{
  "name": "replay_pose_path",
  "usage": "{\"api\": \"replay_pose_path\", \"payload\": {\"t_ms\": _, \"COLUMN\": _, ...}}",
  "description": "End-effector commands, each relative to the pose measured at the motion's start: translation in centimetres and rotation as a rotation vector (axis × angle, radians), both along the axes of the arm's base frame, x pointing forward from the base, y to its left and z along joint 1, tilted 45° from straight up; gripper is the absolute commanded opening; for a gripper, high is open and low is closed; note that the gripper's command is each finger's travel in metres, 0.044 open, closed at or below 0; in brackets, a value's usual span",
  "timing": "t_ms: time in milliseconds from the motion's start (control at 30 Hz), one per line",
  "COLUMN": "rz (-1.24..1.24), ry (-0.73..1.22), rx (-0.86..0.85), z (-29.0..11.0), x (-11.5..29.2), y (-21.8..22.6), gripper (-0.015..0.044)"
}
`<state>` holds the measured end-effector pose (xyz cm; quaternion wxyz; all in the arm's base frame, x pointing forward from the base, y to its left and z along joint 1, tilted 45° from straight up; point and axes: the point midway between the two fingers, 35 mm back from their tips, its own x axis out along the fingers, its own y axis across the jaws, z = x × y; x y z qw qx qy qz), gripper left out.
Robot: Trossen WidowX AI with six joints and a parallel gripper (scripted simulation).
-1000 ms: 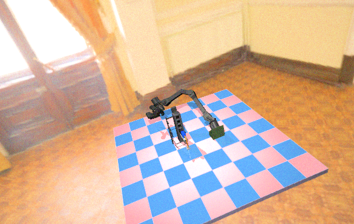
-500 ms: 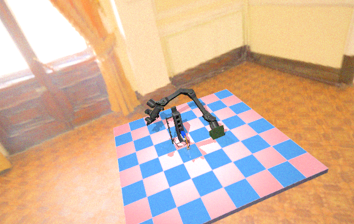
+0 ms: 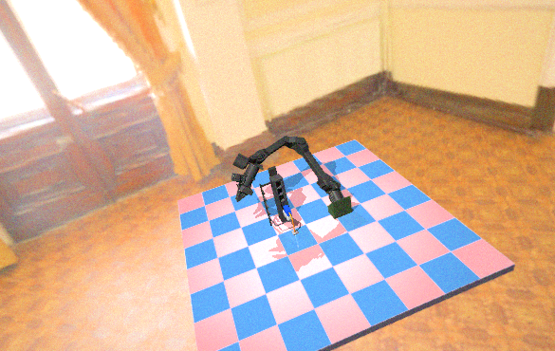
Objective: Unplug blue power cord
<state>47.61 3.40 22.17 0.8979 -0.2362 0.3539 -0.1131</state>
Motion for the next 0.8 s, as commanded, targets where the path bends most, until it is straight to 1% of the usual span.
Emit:
{"api": "replay_pose_path", "payload": {"t_ms": 0, "rz": 0.132, "ry": 0.101, "rx": -0.061, "z": -2.1, "x": -1.2, "y": 3.8, "gripper": 0.016}}
{"api": "replay_pose_path", "payload": {"t_ms": 133, "rz": 0.247, "ry": 0.219, "rx": -0.138, "z": -4.4, "x": -2.9, "y": 6.6, "gripper": 0.016}}
{"api": "replay_pose_path", "payload": {"t_ms": 233, "rz": 0.309, "ry": 0.289, "rx": -0.183, "z": -5.8, "x": -3.9, "y": 7.9, "gripper": 0.016}}
{"api": "replay_pose_path", "payload": {"t_ms": 367, "rz": 0.44, "ry": 0.489, "rx": -0.296, "z": -9.5, "x": -7.0, "y": 9.6, "gripper": 0.016}}
{"api": "replay_pose_path", "payload": {"t_ms": 533, "rz": 0.553, "ry": 0.685, "rx": -0.412, "z": -12.4, "x": -10.2, "y": 10.1, "gripper": 0.016}}
{"api": "replay_pose_path", "payload": {"t_ms": 600, "rz": 0.608, "ry": 0.823, "rx": -0.495, "z": -13.8, "x": -12.2, "y": 9.5, "gripper": 0.016}}
{"api": "replay_pose_path", "payload": {"t_ms": 767, "rz": 0.789, "ry": 1.3, "rx": -0.762, "z": -16.5, "x": -18.4, "y": 6.3, "gripper": 0.016}}
